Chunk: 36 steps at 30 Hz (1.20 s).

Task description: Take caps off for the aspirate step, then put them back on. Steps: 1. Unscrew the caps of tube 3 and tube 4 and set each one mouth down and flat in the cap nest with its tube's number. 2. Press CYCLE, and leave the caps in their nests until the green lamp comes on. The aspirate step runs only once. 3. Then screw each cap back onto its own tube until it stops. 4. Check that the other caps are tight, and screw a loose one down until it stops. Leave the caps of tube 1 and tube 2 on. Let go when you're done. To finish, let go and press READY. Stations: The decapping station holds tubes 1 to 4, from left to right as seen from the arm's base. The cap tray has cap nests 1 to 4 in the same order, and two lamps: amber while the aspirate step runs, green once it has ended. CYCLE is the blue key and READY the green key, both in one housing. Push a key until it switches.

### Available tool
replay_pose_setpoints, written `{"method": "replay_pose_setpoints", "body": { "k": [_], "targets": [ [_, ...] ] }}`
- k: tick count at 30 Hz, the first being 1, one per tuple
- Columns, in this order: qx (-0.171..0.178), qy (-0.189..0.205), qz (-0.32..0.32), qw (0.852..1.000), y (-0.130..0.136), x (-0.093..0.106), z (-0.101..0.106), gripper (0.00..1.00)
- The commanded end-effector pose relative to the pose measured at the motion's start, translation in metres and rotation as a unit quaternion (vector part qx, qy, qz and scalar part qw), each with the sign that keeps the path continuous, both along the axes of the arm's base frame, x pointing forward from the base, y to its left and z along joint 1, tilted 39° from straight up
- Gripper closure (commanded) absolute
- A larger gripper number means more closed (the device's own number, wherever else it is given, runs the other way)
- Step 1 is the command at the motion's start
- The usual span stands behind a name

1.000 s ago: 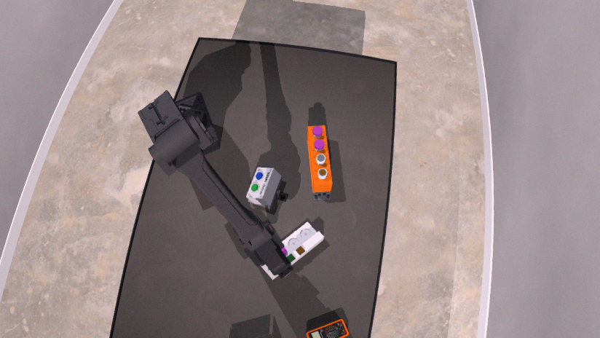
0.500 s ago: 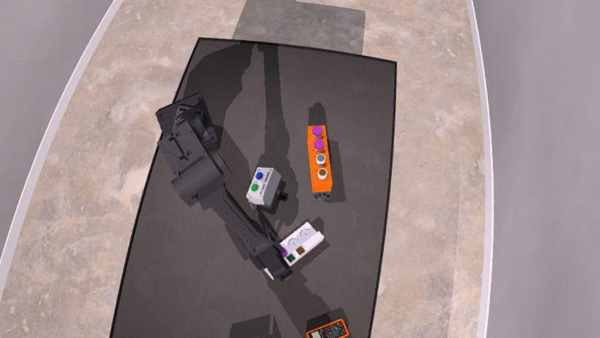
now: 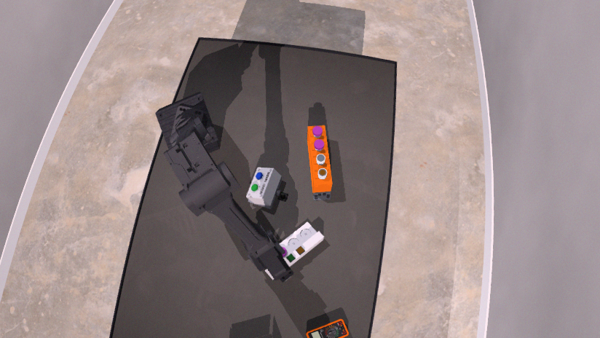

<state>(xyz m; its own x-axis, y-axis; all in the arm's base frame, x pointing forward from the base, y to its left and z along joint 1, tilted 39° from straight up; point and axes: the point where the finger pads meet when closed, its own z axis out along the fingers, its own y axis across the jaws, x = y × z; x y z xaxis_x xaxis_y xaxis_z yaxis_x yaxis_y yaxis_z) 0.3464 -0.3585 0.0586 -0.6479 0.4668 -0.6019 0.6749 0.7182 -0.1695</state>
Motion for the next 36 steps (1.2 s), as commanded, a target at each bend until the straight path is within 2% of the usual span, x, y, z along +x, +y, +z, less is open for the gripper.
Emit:
{"method": "replay_pose_setpoints", "body": {
  "k": [1, 12, 36],
  "targets": [
    [-0.011, -0.011, 0.004, 1.0, -0.006, 0.007, 0.009, 1.0],
    [-0.004, -0.006, 0.006, 1.0, -0.002, 0.013, 0.004, 1.0],
    [-0.001, -0.004, 0.003, 1.0, 0.001, 0.008, -0.004, 1.0]
  ]
}}
